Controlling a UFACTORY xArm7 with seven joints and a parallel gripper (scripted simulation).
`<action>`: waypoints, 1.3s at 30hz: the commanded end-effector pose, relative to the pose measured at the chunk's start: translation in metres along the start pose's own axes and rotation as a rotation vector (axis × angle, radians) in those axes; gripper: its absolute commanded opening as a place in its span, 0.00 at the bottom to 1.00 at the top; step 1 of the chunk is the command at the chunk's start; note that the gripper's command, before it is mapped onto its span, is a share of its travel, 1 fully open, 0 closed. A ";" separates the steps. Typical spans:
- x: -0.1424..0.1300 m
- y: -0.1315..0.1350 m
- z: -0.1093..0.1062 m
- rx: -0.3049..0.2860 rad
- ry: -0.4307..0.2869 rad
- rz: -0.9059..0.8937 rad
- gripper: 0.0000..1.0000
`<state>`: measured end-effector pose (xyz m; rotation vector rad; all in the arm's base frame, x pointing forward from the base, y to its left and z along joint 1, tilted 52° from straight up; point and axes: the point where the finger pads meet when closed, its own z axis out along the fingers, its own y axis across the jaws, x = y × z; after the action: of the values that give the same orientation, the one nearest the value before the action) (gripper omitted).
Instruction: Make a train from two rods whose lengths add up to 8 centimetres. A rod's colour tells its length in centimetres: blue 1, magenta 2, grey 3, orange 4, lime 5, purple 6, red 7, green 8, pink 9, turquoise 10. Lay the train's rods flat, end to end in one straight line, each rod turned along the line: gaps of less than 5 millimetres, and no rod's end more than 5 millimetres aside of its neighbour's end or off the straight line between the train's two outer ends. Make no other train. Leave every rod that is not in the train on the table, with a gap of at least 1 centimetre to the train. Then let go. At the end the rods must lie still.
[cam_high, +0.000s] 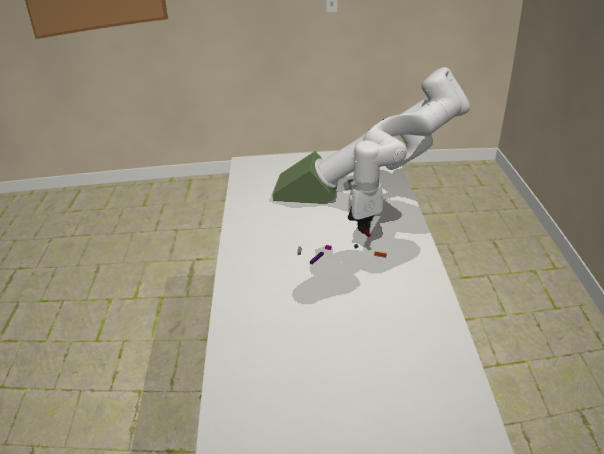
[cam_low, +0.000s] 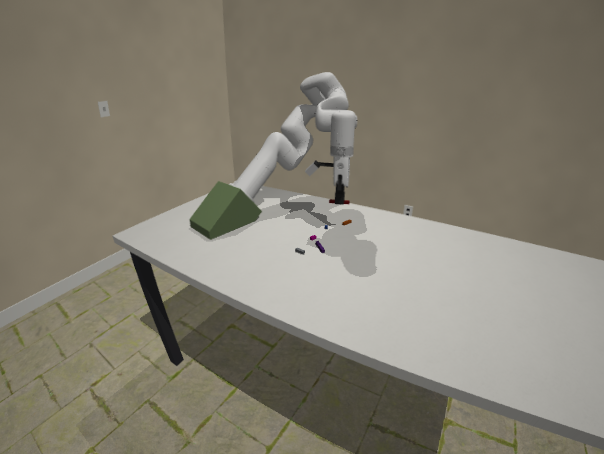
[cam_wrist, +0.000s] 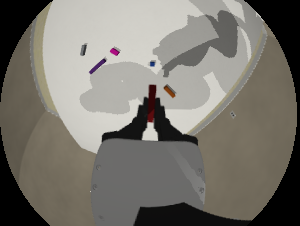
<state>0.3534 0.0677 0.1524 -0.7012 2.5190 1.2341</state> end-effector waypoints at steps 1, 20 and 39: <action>-0.001 -0.001 -0.001 0.003 -0.003 0.000 0.04; -0.001 -0.001 0.050 0.003 -0.004 -0.001 0.04; 0.000 0.000 0.086 0.003 -0.004 -0.001 0.04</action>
<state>0.3537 0.1363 0.1000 -0.7015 2.5182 1.2338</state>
